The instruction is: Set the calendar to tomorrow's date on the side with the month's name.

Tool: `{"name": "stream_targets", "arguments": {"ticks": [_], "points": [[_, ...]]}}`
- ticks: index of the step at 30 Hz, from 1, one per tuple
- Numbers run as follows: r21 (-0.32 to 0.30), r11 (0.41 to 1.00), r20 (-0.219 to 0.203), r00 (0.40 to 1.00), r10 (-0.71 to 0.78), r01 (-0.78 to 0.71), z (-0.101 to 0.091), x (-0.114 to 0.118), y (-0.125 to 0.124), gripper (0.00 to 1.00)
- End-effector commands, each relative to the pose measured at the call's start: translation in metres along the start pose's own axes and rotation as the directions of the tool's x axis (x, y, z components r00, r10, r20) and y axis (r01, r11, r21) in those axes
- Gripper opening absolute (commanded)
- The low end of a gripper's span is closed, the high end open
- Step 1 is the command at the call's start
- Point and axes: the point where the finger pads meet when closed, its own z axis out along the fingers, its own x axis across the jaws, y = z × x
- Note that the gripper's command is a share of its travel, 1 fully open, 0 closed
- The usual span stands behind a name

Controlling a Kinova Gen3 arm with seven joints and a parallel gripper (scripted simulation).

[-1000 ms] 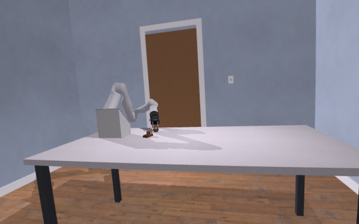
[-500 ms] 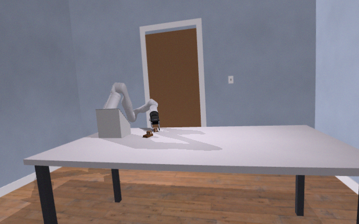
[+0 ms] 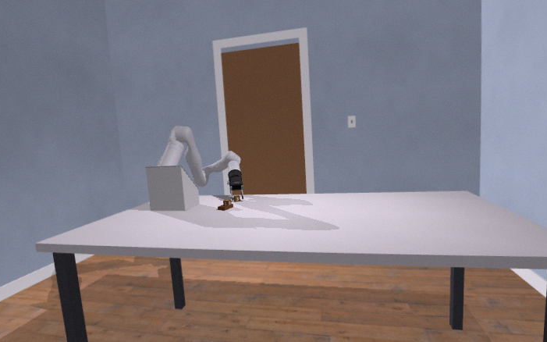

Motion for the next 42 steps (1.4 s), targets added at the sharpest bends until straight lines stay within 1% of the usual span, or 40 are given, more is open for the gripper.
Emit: {"name": "stream_targets", "arguments": {"ticks": [1,27,34,36,42], "points": [[0.0,1.0,0.0,1.0,0.001,-0.001,0.0,0.0,0.0,1.0],[0.0,1.0,0.0,1.0,0.001,-0.001,-0.001,0.0,0.001,1.0],[0.0,1.0,0.0,1.0,0.001,-0.001,-0.009,0.0,0.015,1.0],[0.0,1.0,0.0,1.0,0.001,-0.001,-0.009,0.0,0.015,1.0],[0.0,1.0,0.0,1.0,0.001,-0.001,-0.021,0.0,0.034,1.0]]}}
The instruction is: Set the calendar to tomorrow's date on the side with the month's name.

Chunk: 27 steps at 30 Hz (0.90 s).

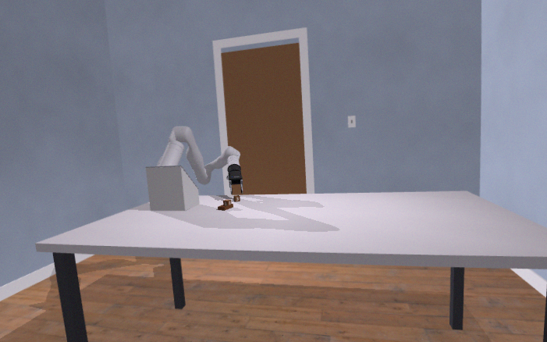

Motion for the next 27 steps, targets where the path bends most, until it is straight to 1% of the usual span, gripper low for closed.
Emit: {"name": "stream_targets", "arguments": {"ticks": [1,5,12,16,20,23,26,27], "points": [[0.007,1.0,-0.001,1.0,0.019,-0.019,-0.005,0.002,0.008,1.0],[0.007,1.0,-0.001,1.0,0.019,-0.019,-0.009,0.001,0.014,1.0],[0.007,1.0,0.0,1.0,0.019,-0.019,-0.009,0.001,0.015,1.0],[0.013,1.0,0.011,1.0,0.017,-0.017,-0.007,0.0,0.015,1.0],[0.035,0.999,0.046,0.999,0.011,-0.012,-0.001,-0.006,0.018,1.0],[0.066,0.998,0.09,0.996,0.002,-0.008,0.006,-0.014,0.02,1.0],[0.116,0.993,0.142,0.99,-0.011,-0.006,0.014,-0.023,0.023,1.0],[0.116,0.993,0.142,0.99,-0.011,-0.006,0.014,-0.023,0.023,1.0]]}}
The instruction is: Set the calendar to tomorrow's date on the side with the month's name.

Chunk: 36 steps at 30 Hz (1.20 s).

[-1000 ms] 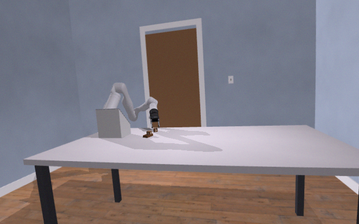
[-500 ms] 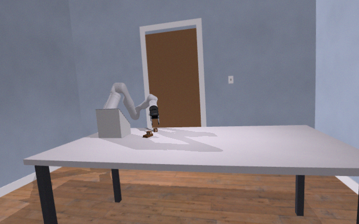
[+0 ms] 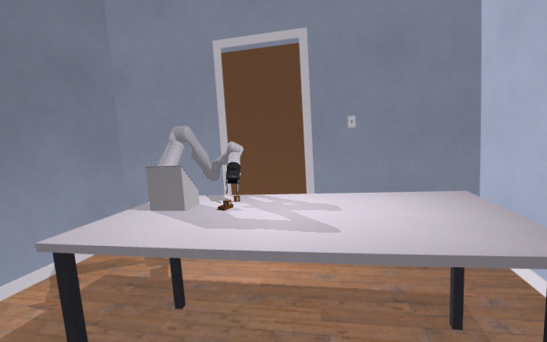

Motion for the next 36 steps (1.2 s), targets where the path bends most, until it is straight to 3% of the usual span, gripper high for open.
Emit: {"name": "stream_targets", "arguments": {"ticks": [1,8,13,16,18,26,32,36], "points": [[0.013,0.999,0.012,0.999,0.041,-0.041,0.002,0.003,0.011,1.0],[0.206,0.978,0.13,0.992,0.008,-0.034,0.018,-0.017,0.014,1.0],[0.39,0.92,0.153,0.988,-0.021,-0.041,0.017,-0.023,0.012,1.0],[0.497,0.867,0.133,0.991,-0.03,-0.04,0.011,-0.02,0.011,1.0],[0.497,0.867,0.133,0.991,-0.03,-0.04,0.011,-0.02,0.011,1.0],[0.703,0.711,0.0,1.0,-0.002,0.001,-0.014,0.0,0.019,1.0],[0.769,0.637,-0.093,0.995,0.039,0.047,-0.031,0.014,0.029,1.0],[0.779,0.624,-0.113,0.992,0.049,0.058,-0.035,0.017,0.032,1.0]]}}
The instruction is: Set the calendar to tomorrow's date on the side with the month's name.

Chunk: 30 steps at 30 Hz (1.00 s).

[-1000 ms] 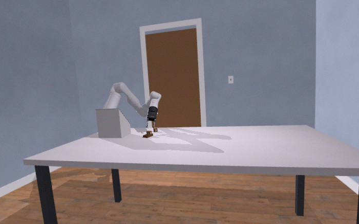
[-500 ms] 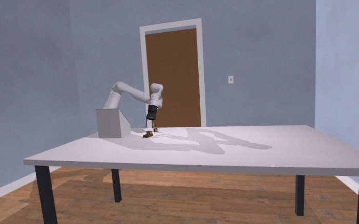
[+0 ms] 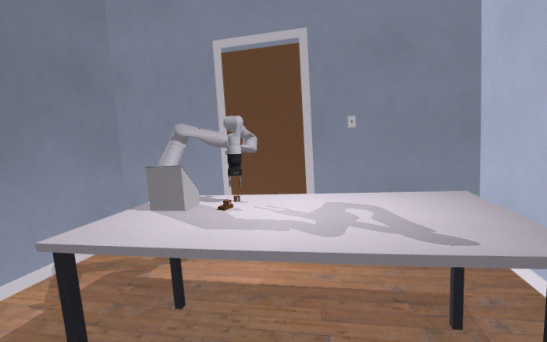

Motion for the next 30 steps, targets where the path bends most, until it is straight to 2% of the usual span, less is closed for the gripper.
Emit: {"name": "stream_targets", "arguments": {"ticks": [1,6,20,28,29,30], "points": [[0.007,1.0,-0.032,0.999,0.011,-0.01,-0.009,0.004,0.006,1.0],[0.02,1.0,-0.049,0.999,0.003,-0.002,-0.012,0.007,0.005,1.0],[0.02,1.0,-0.049,0.999,0.001,0.0,-0.012,0.007,0.005,1.0],[0.011,0.989,-0.044,0.988,-0.146,0.147,-0.003,0.005,-0.015,1.0],[0.011,0.989,-0.044,0.988,-0.146,0.147,-0.003,0.005,-0.015,0.87],[0.011,0.989,-0.044,0.988,-0.146,0.147,-0.003,0.005,-0.015,0.87]]}}
